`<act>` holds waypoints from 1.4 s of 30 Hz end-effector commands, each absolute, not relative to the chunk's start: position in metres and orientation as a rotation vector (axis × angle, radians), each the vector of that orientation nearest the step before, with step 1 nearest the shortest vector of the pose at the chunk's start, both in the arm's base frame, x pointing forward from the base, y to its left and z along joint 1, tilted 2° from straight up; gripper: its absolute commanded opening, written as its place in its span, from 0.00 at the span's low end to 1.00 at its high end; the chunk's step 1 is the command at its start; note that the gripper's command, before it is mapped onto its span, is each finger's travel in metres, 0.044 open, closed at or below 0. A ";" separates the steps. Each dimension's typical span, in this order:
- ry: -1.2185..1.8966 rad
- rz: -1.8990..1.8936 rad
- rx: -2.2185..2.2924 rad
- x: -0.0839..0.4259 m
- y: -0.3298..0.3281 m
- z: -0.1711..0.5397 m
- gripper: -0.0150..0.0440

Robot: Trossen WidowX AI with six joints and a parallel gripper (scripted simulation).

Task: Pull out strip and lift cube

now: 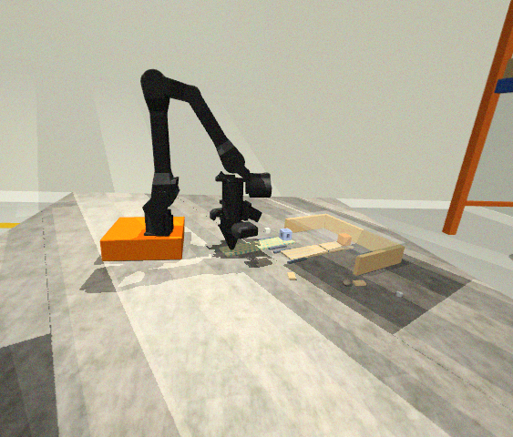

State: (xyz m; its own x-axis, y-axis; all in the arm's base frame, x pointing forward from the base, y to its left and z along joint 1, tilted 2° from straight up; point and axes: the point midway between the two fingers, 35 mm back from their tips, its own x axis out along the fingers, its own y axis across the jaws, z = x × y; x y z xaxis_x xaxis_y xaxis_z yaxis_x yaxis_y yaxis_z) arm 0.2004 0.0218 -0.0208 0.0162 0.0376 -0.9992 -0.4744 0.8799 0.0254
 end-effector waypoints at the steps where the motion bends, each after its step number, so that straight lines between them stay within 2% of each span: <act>1: 1.539 0.414 -0.365 0.187 0.017 -0.025 0.25; 38: 1.540 0.414 -0.365 0.183 0.015 -0.025 0.25; 42: 1.533 0.413 -0.364 0.194 0.016 0.011 0.25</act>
State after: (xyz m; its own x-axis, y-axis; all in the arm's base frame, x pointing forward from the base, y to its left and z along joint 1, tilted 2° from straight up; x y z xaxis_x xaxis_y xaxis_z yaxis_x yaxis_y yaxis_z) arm 0.1843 0.0163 -0.0120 -0.0309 0.0329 -0.9990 -0.4708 0.8811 0.0436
